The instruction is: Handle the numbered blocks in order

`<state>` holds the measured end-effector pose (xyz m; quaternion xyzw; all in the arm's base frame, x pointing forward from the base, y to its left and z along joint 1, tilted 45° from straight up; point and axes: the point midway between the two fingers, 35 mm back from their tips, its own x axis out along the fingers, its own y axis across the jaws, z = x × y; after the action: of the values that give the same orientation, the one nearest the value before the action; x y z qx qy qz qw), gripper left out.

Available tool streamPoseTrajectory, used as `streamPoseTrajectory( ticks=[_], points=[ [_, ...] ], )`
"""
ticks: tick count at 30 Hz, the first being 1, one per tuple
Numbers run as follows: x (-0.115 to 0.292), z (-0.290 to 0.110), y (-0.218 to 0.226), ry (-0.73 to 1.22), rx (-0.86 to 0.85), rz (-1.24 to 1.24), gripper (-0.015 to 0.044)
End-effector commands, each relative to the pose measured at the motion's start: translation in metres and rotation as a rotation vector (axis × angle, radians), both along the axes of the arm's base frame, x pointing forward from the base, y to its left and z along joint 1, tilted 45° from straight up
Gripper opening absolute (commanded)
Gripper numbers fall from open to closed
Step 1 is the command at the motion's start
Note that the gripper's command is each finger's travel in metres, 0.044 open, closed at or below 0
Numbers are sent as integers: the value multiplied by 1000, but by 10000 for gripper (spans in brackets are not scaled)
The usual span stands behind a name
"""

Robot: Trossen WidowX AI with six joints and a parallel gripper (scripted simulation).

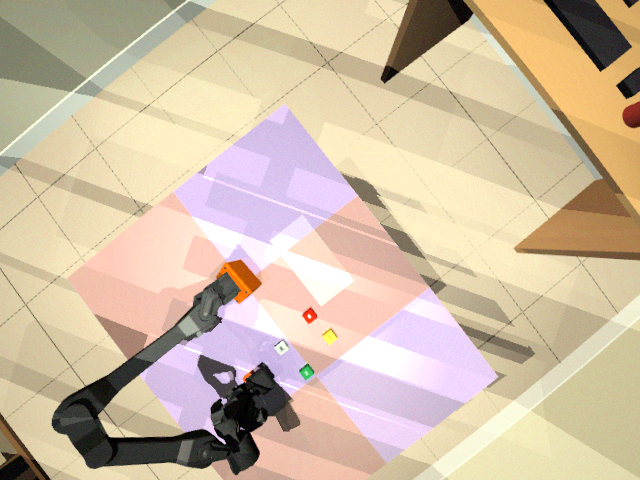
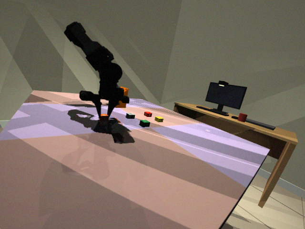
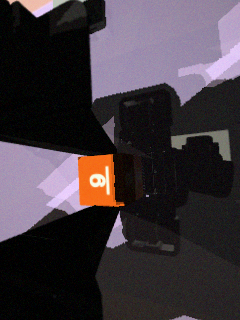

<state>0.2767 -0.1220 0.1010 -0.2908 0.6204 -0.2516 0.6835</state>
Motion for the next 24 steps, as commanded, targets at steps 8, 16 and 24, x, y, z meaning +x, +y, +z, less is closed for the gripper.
streamPoseTrajectory(
  ticks=[8, 16, 24],
  points=[
    [0, -1, 0, 2, 2, 3, 146],
    [0, -1, 0, 2, 2, 3, 356],
    [-2, 16, 18, 3, 5, 3, 400]
  ],
)
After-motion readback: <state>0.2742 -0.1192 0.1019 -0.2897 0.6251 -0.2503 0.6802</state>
